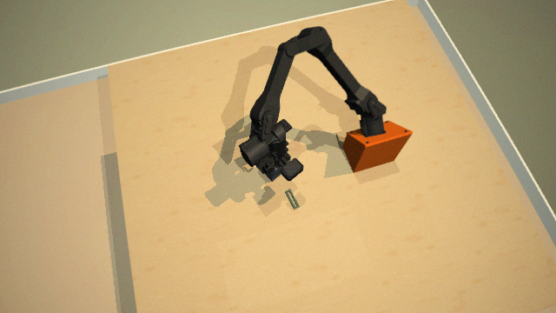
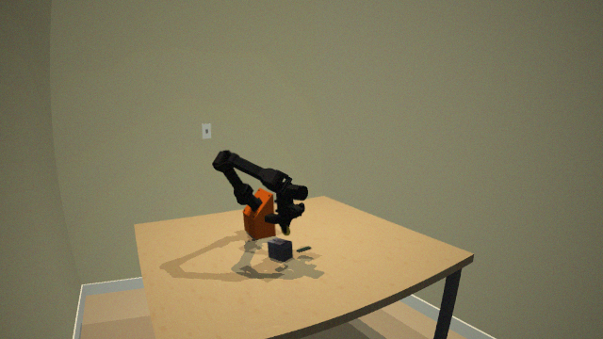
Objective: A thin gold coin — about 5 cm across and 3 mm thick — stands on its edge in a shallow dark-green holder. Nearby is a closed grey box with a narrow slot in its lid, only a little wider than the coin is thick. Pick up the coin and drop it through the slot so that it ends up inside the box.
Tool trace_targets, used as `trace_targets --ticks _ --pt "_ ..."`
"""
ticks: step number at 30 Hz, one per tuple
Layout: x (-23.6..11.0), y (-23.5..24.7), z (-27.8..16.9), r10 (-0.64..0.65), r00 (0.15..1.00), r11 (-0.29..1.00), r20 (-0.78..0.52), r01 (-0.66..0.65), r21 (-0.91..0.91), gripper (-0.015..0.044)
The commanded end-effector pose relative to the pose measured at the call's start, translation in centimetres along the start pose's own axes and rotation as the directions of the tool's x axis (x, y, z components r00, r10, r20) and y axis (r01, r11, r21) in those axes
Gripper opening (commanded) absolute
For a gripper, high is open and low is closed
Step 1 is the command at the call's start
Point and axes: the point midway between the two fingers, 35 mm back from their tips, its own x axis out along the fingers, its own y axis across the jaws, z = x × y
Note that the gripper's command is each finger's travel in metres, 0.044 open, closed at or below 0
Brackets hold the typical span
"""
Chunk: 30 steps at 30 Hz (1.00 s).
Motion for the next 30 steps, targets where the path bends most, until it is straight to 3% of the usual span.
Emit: trace_targets --ticks 1,30 --pt "0.1 -0.7 -0.6 -0.006 1.0 1.0 -0.008 0.006 -0.012 0.0" --pt "0.3 -2.5 -1.5 -0.004 1.0 1.0 -0.005 0.004 -0.023 0.0"
